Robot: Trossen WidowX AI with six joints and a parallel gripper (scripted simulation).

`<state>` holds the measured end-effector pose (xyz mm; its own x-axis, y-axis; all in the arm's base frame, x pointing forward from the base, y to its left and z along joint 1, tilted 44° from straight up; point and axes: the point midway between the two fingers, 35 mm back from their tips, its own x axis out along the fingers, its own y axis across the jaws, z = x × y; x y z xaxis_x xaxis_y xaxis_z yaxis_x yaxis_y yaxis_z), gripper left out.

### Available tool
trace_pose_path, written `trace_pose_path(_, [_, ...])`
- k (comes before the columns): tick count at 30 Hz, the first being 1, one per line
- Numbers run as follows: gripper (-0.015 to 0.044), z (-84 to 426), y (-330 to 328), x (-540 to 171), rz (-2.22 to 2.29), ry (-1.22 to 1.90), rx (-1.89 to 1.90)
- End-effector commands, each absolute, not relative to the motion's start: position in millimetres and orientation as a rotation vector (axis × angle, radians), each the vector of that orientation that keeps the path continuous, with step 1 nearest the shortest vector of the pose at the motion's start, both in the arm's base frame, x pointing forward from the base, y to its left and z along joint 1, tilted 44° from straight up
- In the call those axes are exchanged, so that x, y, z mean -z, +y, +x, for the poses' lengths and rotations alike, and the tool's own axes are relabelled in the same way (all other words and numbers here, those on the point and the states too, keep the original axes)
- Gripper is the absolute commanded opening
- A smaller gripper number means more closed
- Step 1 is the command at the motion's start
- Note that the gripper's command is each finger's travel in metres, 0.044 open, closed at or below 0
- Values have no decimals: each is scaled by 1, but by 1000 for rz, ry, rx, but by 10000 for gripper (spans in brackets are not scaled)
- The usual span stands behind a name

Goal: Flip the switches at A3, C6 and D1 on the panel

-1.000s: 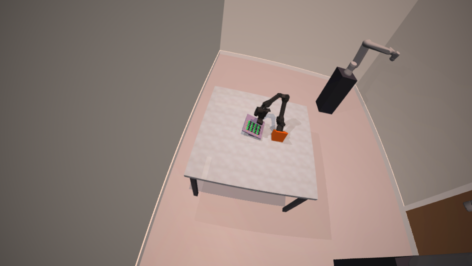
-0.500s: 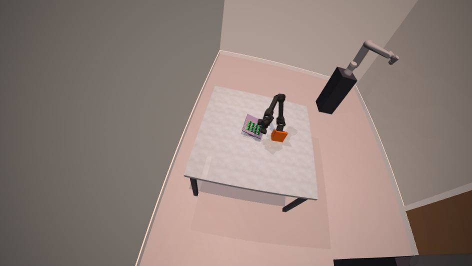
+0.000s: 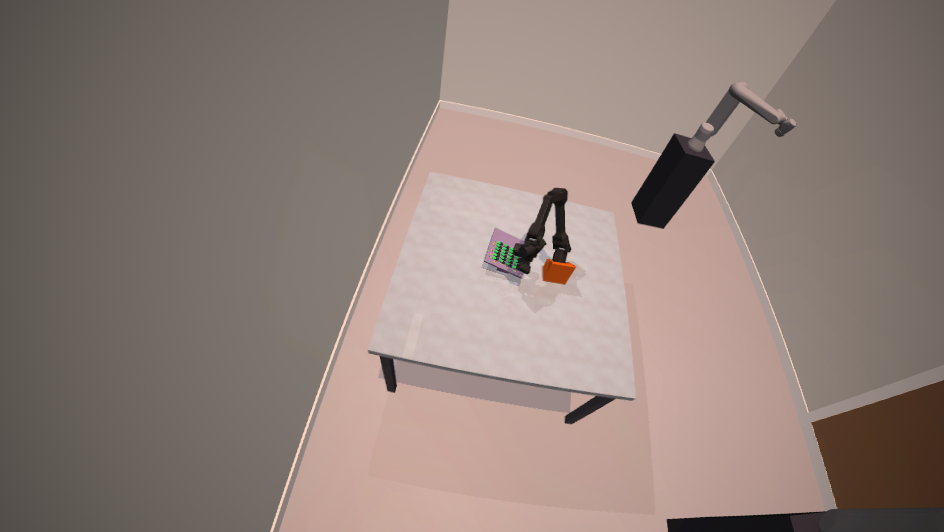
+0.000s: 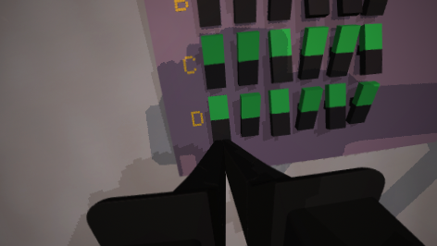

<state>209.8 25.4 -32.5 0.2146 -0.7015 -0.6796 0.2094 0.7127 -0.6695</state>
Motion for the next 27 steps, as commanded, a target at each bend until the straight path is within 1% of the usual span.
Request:
trace_pose_path(1, [0, 210, 20, 36, -503, 1201, 668])
trace_pose_path(27, [0, 212, 11, 45, -503, 1201, 669])
